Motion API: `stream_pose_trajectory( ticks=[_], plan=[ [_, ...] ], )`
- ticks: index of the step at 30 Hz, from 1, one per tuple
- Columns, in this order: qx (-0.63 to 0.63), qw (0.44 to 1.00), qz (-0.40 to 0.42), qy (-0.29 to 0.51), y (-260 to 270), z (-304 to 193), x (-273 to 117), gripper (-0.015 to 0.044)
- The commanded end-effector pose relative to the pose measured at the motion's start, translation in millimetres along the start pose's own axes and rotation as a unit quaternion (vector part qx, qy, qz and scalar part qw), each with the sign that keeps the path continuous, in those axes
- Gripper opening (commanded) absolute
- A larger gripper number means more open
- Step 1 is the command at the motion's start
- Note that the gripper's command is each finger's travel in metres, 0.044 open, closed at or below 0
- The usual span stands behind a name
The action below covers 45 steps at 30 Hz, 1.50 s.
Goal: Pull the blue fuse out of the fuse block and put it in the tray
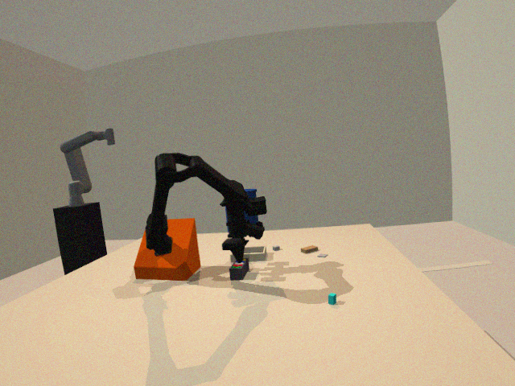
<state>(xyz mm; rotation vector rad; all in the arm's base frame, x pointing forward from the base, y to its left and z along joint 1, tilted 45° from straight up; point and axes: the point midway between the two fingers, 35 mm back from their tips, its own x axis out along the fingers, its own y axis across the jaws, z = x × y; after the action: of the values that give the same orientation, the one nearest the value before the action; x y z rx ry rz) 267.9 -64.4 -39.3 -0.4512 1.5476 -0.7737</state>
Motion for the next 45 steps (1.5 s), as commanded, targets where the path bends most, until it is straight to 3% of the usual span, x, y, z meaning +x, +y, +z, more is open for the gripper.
stream_pose_trajectory(
  ticks=[1,45],
  plan=[
    [0.0,1.0,0.0,0.0,0.0,0.1,0.0,0.0],
    [-0.001,1.0,0.0,0.0,0.5,0.7,-21.1,0.0]
  ],
)
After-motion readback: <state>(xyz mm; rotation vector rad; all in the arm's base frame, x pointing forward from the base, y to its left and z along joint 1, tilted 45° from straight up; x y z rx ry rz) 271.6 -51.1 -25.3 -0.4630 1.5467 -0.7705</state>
